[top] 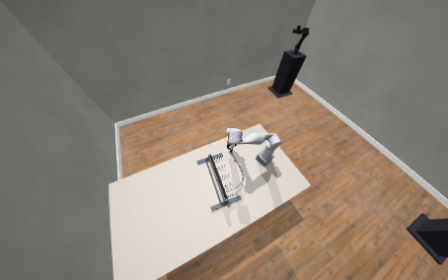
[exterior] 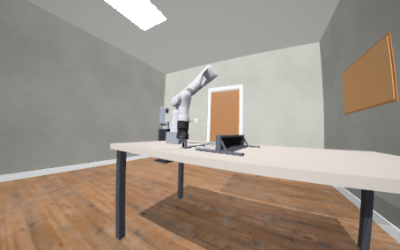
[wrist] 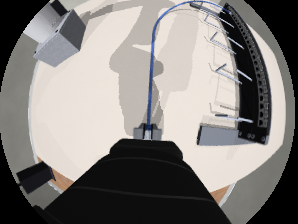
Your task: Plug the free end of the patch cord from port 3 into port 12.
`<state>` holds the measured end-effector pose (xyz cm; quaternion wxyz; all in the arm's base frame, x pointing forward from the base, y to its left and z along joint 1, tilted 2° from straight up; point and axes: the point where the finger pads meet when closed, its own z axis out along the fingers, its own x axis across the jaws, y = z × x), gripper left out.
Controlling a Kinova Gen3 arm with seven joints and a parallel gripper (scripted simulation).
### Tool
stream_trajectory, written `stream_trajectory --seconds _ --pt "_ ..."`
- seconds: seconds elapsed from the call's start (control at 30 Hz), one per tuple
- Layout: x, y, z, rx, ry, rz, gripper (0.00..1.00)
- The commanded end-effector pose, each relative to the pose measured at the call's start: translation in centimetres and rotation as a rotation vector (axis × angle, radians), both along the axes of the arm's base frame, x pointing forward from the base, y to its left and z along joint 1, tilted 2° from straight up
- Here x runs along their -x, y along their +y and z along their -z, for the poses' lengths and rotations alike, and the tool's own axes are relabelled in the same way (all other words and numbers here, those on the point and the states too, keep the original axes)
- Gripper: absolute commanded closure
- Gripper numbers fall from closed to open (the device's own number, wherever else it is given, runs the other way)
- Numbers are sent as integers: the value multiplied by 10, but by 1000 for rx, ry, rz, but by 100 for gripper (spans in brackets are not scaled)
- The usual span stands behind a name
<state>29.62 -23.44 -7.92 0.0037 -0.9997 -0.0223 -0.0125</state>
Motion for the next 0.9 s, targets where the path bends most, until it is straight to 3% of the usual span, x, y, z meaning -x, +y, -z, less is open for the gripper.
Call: stream_trajectory --seconds 0.0,0.4,0.87 --pt "0 0 -1 1 -1 0 100" --pt "0 0 -6 1 -1 0 100" --pt "0 -1 -28 1 -1 0 100"
